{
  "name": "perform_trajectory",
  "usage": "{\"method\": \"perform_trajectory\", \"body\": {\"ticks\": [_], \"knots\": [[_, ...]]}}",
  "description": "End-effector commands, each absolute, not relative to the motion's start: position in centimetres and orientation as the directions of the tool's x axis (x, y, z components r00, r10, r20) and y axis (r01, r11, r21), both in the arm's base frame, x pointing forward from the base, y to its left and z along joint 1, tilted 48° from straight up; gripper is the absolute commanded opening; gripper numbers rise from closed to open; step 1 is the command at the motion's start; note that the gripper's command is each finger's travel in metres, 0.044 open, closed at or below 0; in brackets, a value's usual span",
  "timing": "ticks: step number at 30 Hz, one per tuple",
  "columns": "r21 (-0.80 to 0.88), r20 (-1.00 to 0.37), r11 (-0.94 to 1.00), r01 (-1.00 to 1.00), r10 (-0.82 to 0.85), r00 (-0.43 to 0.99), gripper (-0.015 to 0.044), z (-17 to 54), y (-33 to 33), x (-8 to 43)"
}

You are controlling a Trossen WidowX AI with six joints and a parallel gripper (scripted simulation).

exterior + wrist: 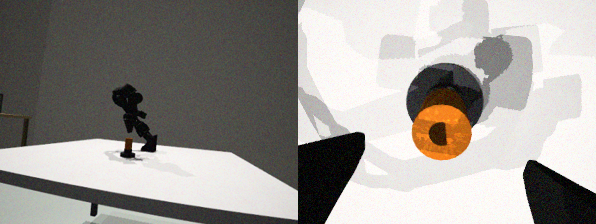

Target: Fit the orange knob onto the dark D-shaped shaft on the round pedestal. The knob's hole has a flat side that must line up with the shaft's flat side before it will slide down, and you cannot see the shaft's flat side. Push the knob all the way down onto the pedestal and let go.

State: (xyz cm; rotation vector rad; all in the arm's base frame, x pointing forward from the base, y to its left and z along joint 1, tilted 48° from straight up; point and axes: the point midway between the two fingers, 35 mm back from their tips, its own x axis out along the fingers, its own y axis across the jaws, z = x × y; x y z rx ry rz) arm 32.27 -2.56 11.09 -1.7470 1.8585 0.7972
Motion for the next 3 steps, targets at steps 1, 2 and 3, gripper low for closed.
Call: {"method": "perform_trajectory", "body": {"ticks": [1, 2, 3], "knots": [[0.098, -0.683, 0.036, -0.995, -0.725, -0.093, 0.0440, 12.17, -1.47, 32.31], [0.098, -0.683, 0.036, -0.995, -0.725, -0.093, 0.0440, 12.17, -1.47, 32.31], [0.098, -0.683, 0.036, -0.995, -0.725, -0.093, 0.0440, 12.17, -1.47, 32.31]]}}
